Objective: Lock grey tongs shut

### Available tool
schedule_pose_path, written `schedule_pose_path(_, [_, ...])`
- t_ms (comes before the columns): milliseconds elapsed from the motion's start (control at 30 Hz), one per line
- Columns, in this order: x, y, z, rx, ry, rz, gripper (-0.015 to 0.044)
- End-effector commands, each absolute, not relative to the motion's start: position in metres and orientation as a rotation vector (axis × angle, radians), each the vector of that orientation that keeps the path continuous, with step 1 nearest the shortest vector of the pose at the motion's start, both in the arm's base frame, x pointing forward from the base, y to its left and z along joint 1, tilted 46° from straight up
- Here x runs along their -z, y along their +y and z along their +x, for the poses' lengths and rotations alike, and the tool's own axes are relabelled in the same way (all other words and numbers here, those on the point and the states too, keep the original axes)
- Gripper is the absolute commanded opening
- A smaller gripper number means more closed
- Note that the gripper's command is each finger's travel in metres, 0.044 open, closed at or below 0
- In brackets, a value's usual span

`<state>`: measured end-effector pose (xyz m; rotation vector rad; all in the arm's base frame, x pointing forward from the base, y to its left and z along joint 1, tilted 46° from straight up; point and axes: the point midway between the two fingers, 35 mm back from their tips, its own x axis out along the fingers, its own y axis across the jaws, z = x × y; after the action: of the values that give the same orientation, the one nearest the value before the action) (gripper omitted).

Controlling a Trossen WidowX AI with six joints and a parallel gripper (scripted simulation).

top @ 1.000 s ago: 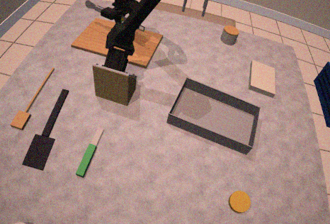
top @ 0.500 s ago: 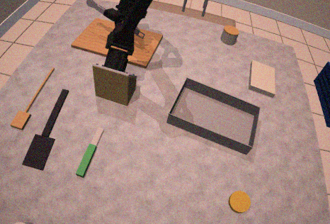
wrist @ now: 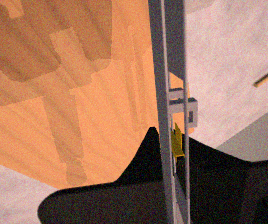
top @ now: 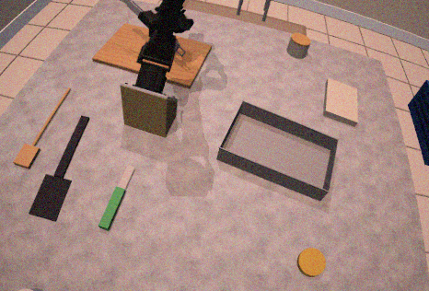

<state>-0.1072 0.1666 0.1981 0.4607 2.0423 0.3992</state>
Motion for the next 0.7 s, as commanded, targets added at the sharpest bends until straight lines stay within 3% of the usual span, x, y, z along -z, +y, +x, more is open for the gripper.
schedule_pose_path(0, [-0.201, 0.165, -0.108, -0.429, 2.093, 0.450, -0.0150])
schedule_pose_path(667, [-0.221, 0.160, -0.105, -0.671, 2.320, 0.475, -0.0150])
